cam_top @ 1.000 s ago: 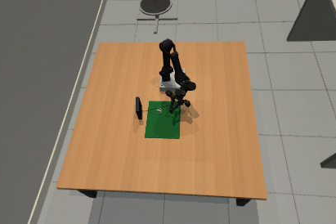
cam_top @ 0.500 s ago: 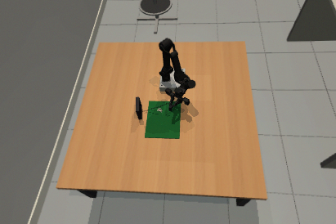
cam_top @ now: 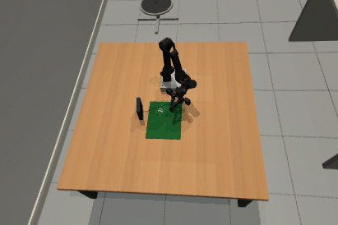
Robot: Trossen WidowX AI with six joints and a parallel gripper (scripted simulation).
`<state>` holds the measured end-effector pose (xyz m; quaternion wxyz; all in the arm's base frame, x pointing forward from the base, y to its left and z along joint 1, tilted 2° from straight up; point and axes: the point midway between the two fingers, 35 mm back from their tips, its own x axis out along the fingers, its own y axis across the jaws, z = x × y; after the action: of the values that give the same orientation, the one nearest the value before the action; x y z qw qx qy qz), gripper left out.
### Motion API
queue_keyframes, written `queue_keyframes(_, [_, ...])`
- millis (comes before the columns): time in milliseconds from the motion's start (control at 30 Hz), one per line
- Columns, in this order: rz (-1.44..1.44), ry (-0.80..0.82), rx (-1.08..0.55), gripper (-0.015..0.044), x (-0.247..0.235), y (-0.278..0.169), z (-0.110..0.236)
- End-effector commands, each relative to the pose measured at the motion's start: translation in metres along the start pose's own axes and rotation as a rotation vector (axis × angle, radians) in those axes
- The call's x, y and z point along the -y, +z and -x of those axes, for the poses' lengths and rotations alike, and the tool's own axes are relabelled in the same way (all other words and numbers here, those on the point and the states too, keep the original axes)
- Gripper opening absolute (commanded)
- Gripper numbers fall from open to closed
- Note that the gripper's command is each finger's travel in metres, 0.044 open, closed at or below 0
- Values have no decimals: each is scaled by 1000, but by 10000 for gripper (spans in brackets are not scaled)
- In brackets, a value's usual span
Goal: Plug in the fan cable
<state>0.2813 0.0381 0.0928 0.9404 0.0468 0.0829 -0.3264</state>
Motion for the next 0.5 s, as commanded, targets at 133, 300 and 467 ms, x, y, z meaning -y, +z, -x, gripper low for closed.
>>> queue_keyframes(133, [-5,1,1,0,-1,2,0])
queue_keyframes(300, [-3,1,1,0,0,-3,1])
queue_keyframes(467, [-1,0,0,0,0,-7,1])
